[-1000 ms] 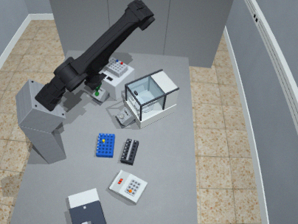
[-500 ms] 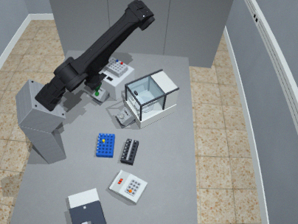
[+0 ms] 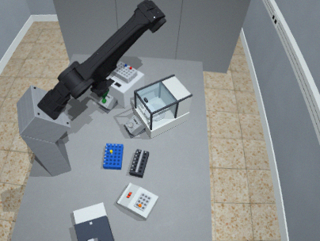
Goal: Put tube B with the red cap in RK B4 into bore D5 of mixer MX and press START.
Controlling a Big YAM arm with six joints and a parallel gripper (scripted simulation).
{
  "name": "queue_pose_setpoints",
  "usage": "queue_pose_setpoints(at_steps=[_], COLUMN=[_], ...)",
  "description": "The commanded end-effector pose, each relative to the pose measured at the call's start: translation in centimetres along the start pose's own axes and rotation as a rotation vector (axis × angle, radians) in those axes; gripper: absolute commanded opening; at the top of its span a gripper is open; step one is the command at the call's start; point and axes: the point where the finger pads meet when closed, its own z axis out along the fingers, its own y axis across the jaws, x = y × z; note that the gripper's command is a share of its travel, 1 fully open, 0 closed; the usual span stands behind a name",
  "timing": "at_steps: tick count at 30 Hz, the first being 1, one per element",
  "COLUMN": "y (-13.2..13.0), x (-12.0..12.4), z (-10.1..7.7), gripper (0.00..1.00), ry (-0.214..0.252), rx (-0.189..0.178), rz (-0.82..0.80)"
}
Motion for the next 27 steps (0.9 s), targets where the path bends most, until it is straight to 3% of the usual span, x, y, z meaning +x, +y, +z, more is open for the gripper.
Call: queue_pose_setpoints(at_steps=[1,14,27], y=[1.3,1.3,0.5], x=[0.1,0.1,0.3], z=[0.3,0.3,1.5], gripper=[0.00,0.00,0.00], ry=[0.000,0.000,0.004], rx=[-0.022,-0.022,-0.008], rz=[-0.020,-0.020,-0.007])
